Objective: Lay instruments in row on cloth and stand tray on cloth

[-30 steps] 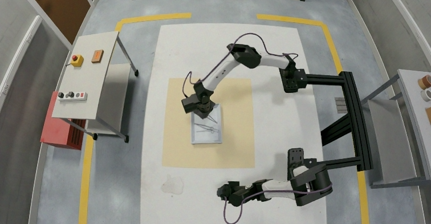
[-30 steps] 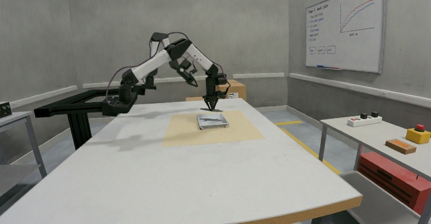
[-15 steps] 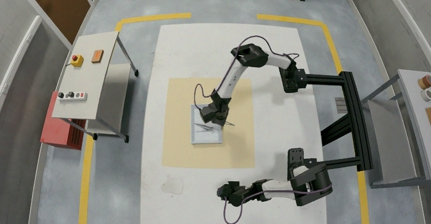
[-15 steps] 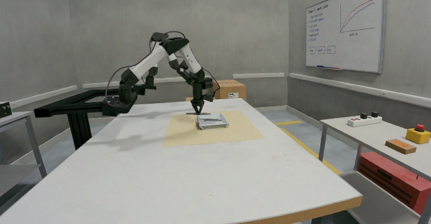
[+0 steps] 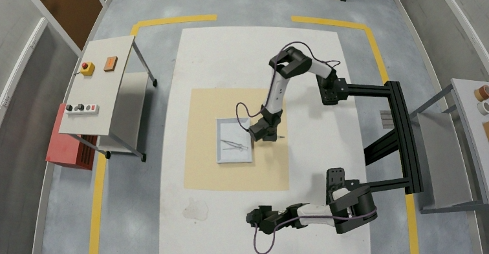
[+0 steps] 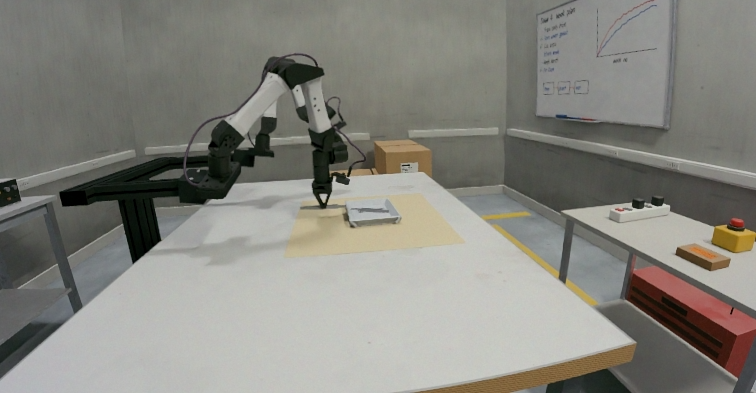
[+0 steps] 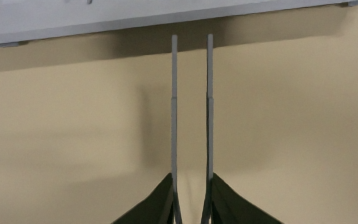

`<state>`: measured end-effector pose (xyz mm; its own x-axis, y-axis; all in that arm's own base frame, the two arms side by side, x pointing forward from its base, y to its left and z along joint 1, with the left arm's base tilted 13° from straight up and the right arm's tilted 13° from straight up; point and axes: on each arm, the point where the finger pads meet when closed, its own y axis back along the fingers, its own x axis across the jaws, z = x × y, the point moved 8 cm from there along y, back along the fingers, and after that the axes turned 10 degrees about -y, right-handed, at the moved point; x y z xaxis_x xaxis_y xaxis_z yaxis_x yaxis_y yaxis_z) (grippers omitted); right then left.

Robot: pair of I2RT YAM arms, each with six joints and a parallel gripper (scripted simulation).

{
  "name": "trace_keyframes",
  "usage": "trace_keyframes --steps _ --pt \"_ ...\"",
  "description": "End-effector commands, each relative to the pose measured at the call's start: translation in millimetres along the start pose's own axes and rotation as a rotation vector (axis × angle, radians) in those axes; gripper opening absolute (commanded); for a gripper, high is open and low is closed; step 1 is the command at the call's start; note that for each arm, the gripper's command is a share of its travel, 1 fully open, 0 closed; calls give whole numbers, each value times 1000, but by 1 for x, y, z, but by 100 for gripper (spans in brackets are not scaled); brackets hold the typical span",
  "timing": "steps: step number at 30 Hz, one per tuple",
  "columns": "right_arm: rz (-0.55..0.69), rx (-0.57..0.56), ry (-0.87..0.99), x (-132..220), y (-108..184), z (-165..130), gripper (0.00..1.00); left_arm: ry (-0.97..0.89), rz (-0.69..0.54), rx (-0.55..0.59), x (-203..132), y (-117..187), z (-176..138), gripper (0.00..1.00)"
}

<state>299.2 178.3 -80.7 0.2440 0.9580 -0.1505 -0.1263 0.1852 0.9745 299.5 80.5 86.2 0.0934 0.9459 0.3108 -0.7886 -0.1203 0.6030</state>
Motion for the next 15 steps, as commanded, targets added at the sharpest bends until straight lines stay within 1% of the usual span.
trace_keyframes --steps 1,2,4,5,6,7,8,11,13,14,15 --pt "80 -88 33 9 13 8 0 -2 3 -14 1 1 4 33" --pt "82 -83 50 11 13 1 0 -2 3 -14 1 1 4 33" --pt "76 -80 59 7 12 -3 0 -2 3 -14 1 1 4 33" --pt "72 -58 68 6 9 -8 0 -2 3 -14 1 1 4 33" --pt "68 -62 61 6 8 -7 0 -2 3 -14 1 1 4 33" --pt "51 -38 50 2 3 -9 0 -2 3 -14 1 1 4 33" --pt "-10 19 59 -7 -7 -24 0 -2 3 -14 1 1 4 33" --pt "-9 19 55 -7 -7 -23 0 -2 3 -14 1 1 4 33" --pt "10 2 50 -2 -2 -17 0 -2 3 -14 1 1 4 33" --pt "33 -22 38 -1 -8 -6 0 -2 3 -14 1 1 4 33" --pt "29 -18 32 -2 -7 -6 0 -2 3 -14 1 1 4 33"
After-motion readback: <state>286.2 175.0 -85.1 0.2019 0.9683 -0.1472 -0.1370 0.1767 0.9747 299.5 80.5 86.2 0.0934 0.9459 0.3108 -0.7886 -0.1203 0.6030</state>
